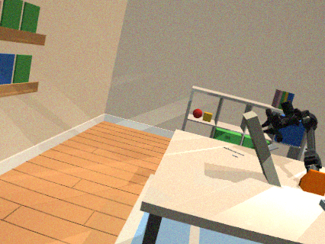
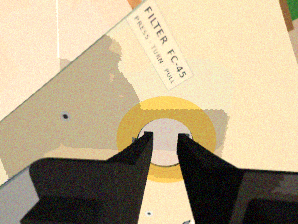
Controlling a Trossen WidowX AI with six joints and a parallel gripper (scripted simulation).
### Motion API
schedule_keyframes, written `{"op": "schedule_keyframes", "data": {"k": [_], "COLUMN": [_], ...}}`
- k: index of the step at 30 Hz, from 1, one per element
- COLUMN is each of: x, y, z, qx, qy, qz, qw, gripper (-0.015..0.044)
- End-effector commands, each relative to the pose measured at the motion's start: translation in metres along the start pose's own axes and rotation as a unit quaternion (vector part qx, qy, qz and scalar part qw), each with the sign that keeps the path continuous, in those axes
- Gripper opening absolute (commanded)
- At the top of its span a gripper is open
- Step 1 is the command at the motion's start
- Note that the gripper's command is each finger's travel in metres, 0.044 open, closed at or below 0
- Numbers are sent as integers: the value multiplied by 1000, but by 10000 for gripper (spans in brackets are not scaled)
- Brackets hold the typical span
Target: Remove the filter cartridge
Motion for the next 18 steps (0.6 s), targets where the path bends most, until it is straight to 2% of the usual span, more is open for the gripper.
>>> {"op": "schedule_keyframes", "data": {"k": [1,16,18], "x": [-10,-10,3], "y": [-1,-1,0], "z": [2,2,-1], "qx": [-14,-14,-2], "qy": [2,2,0], "qz": [-7,-7,-1], "qw": [1000,1000,1000], "gripper": [0,0,0]}}
Point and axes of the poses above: the point midway between the two fingers, 35 mm back from their tips, its own x axis back along the fingers, its own y axis across the jaws, z = x × y, the point moved 8 cm from there along x, back along the fingers, and after that the axes turned 12 degrees about x, right-handed, at the moved point
